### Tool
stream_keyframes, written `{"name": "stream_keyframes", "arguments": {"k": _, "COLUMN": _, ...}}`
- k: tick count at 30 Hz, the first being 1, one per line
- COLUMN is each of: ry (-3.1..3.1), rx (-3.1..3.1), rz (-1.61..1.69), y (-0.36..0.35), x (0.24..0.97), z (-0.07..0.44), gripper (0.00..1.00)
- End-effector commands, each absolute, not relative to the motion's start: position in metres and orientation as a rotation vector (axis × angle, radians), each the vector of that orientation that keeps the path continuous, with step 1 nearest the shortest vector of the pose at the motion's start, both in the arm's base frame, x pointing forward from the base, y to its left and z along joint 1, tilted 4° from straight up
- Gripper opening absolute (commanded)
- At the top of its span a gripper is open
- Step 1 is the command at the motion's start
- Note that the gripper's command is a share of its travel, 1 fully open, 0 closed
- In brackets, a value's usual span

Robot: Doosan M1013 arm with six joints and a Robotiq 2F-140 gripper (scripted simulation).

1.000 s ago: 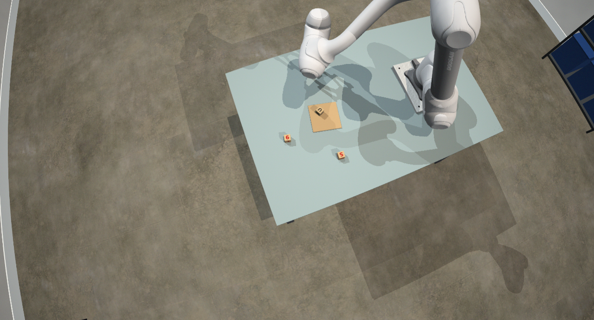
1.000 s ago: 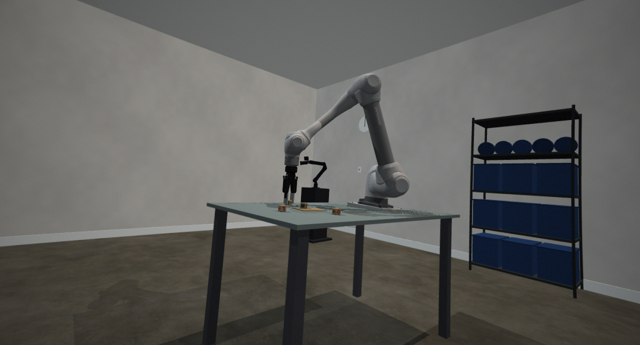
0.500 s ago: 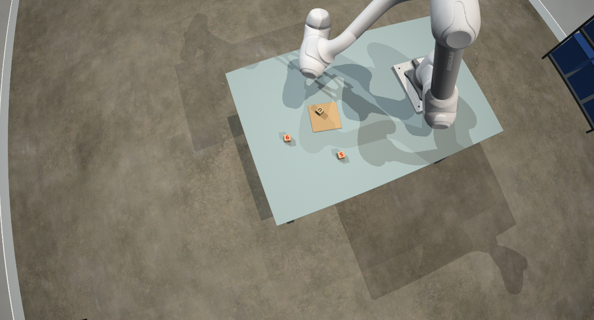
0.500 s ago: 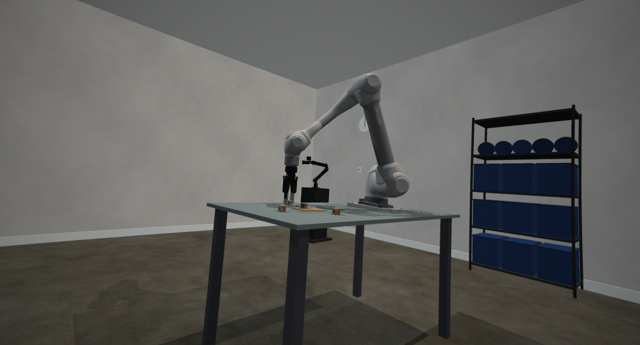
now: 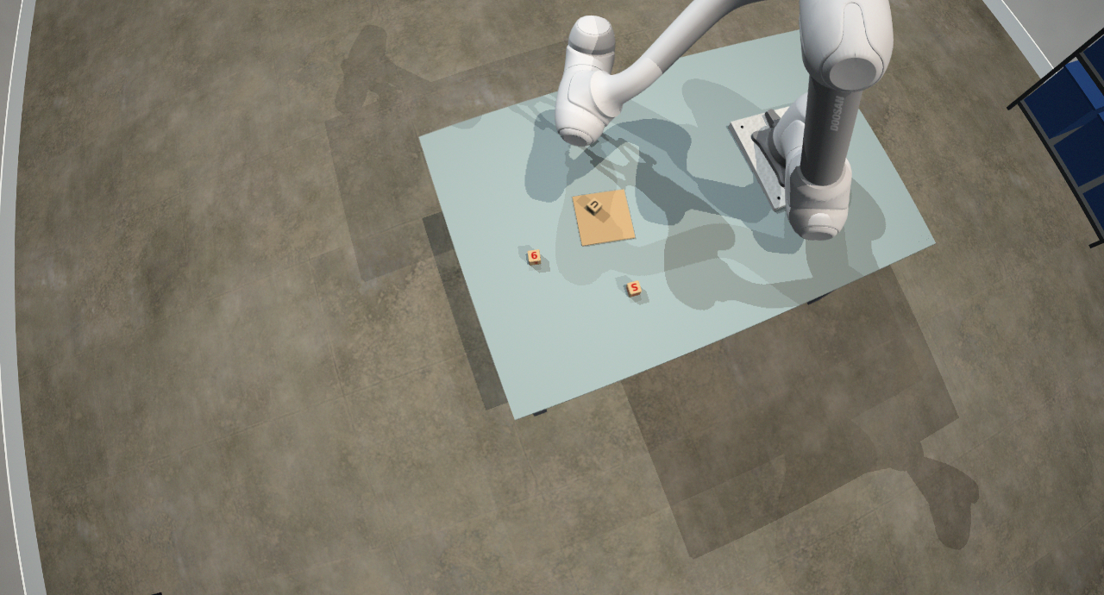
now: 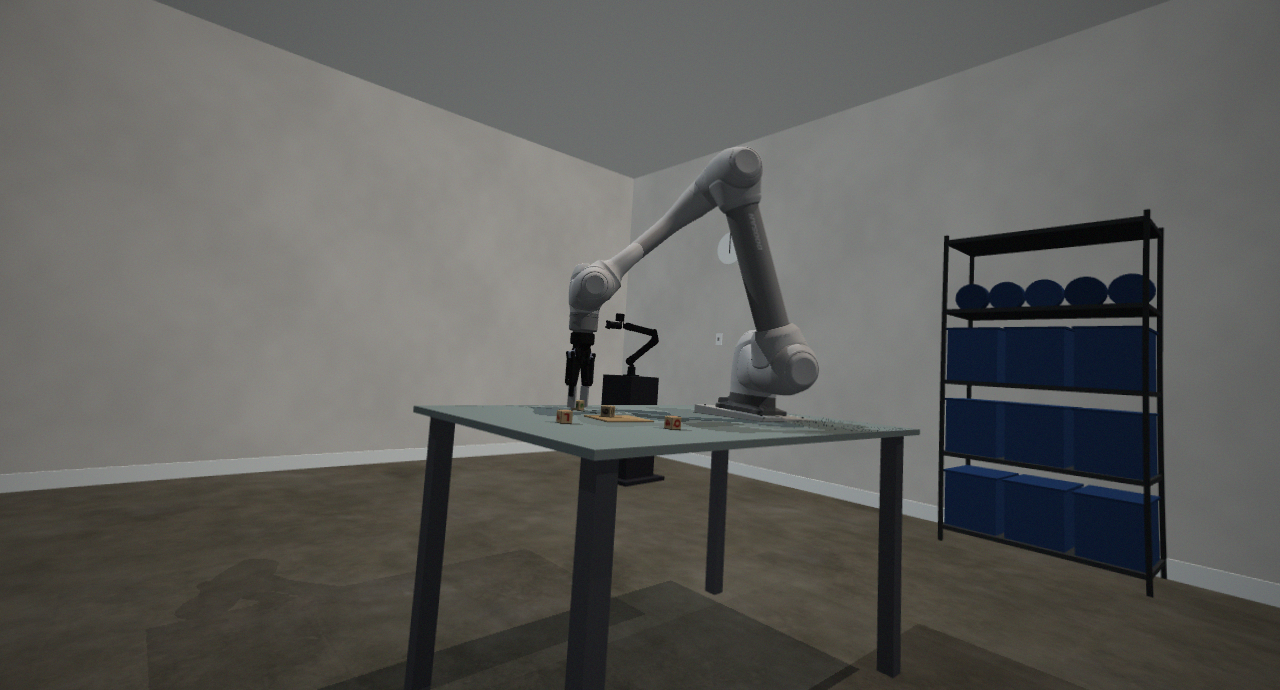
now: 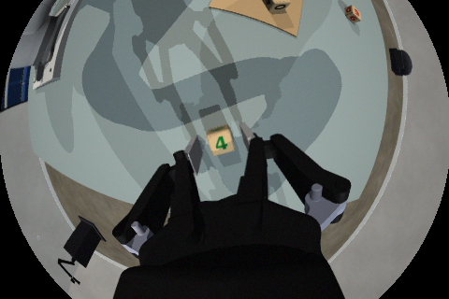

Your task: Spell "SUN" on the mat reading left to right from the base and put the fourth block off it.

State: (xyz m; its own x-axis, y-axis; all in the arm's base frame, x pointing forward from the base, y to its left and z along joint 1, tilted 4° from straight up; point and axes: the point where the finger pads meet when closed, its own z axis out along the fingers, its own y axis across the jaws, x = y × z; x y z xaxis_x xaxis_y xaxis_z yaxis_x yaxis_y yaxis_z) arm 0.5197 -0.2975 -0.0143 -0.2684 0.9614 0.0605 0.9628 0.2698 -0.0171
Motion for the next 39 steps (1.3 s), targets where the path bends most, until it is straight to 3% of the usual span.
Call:
{"name": "stream_keyframes", "arguments": {"k": 1, "ry": -2.462, "rx": -1.848, "rz": -0.035, "y": -0.2937, "x": 0.5196, "z": -0.0189, "gripper": 0.40}}
{"name": "stream_keyframes", "arguments": {"k": 2, "ry": -2.462, "rx": -1.848, "rz": -0.035, "y": -0.2937, "x": 0.5196, "z": -0.0189, "gripper": 0.28}}
{"name": "stream_keyframes", "arguments": {"k": 18, "ry": -2.462, "rx": -1.848, "rz": -0.035, "y": -0.2937, "x": 0.5196, "z": -0.0189, "gripper": 0.28}}
{"name": "stream_keyframes", "arguments": {"k": 19, "ry": -2.462, "rx": -1.848, "rz": -0.035, "y": -0.2937, "x": 0.5196, "z": -0.0189, "gripper": 0.16}}
{"name": "stream_keyframes", "arguments": {"k": 39, "ry": -2.462, "rx": -1.848, "rz": -0.035, "y": -0.2937, "x": 0.5196, "z": -0.0189, "gripper": 0.16}}
